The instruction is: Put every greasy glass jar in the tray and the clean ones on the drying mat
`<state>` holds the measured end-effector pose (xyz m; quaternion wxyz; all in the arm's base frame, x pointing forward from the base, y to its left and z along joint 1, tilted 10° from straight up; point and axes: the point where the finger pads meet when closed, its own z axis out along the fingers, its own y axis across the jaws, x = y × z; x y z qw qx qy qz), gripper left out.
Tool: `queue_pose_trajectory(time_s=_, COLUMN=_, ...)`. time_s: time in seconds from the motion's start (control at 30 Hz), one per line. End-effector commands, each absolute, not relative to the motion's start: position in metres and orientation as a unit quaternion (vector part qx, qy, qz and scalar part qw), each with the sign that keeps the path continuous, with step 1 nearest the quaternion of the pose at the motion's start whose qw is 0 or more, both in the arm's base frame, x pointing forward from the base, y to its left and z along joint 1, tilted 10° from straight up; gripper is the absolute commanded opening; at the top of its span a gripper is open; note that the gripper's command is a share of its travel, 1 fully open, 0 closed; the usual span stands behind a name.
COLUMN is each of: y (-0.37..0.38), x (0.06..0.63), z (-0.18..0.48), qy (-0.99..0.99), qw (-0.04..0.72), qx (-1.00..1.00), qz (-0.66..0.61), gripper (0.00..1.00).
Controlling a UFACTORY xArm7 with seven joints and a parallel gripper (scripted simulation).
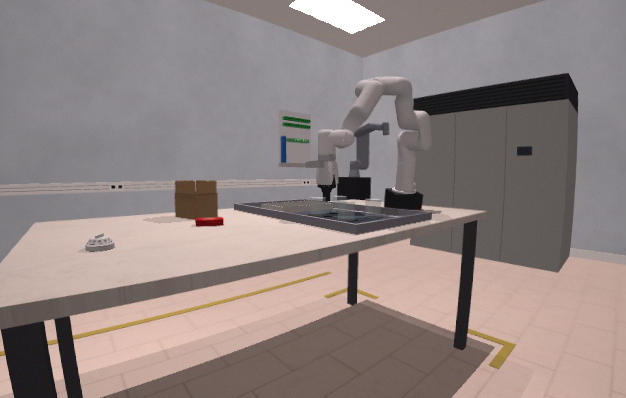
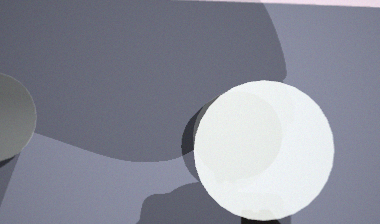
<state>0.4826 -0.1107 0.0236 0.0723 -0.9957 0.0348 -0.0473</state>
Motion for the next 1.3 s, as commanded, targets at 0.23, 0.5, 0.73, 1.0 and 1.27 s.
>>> queue_pose_trajectory(time_s=0.23, y=-0.1120, x=0.4856, z=0.0269, qy=0.035, qw=0.072, qx=-0.996, qz=-0.050, gripper=0.00)
queue_pose_trajectory(time_s=0.5, y=-0.1122, x=0.4863, z=0.0276, qy=0.035, qw=0.072, qx=-0.996, qz=-0.050, gripper=0.00)
queue_pose_trajectory(time_s=0.73, y=-0.1124, x=0.4872, z=0.0284, qy=0.035, qw=0.072, qx=-0.996, qz=-0.050, gripper=0.00)
queue_pose_trajectory(time_s=1.0, y=-0.1125, x=0.4879, z=0.0291, qy=0.035, qw=0.072, qx=-0.996, qz=-0.050, gripper=0.00)
queue_pose_trajectory(time_s=1.27, y=-0.1127, x=0.4888, z=0.0300, qy=0.035, qw=0.072, qx=-0.996, qz=-0.050, gripper=0.00)
